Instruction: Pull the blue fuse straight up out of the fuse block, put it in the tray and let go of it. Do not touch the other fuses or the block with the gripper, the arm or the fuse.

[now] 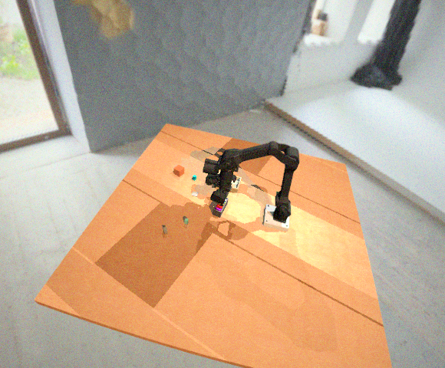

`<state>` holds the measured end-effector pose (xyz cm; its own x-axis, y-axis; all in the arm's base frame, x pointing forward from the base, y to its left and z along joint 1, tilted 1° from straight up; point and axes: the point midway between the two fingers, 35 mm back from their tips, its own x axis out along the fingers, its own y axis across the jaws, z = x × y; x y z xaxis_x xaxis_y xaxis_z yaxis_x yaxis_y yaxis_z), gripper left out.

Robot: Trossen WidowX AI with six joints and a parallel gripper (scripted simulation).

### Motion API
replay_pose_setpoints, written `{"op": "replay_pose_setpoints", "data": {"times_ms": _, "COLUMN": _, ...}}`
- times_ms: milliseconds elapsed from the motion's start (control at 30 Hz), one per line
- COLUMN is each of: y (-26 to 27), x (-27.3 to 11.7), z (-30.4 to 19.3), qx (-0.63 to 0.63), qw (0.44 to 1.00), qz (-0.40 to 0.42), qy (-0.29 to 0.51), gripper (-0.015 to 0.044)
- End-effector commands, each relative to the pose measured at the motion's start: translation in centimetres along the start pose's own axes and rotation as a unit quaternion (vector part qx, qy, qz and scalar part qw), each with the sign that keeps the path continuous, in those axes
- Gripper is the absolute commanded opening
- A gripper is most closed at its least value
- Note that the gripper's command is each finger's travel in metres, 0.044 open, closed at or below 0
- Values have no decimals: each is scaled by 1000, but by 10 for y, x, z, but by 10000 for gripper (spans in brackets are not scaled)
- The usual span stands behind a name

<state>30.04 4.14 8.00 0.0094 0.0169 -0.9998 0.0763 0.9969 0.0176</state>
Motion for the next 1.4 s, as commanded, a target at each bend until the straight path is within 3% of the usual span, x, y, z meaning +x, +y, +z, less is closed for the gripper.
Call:
{"op": "replay_pose_setpoints", "data": {"times_ms": 0, "y": -1, "x": -4, "z": 1, "qx": 2, "qw": 1000, "qz": -2, "qy": -2, "gripper": 0}}
{"op": "replay_pose_setpoints", "data": {"times_ms": 600, "y": -4, "x": -24, "z": 2, "qx": 2, "qw": 1000, "qz": -3, "qy": -2, "gripper": 0}}
{"op": "replay_pose_setpoints", "data": {"times_ms": 1367, "y": -131, "x": -27, "z": 35, "qx": 2, "qw": 1000, "qz": -8, "qy": -4, "gripper": 0}}
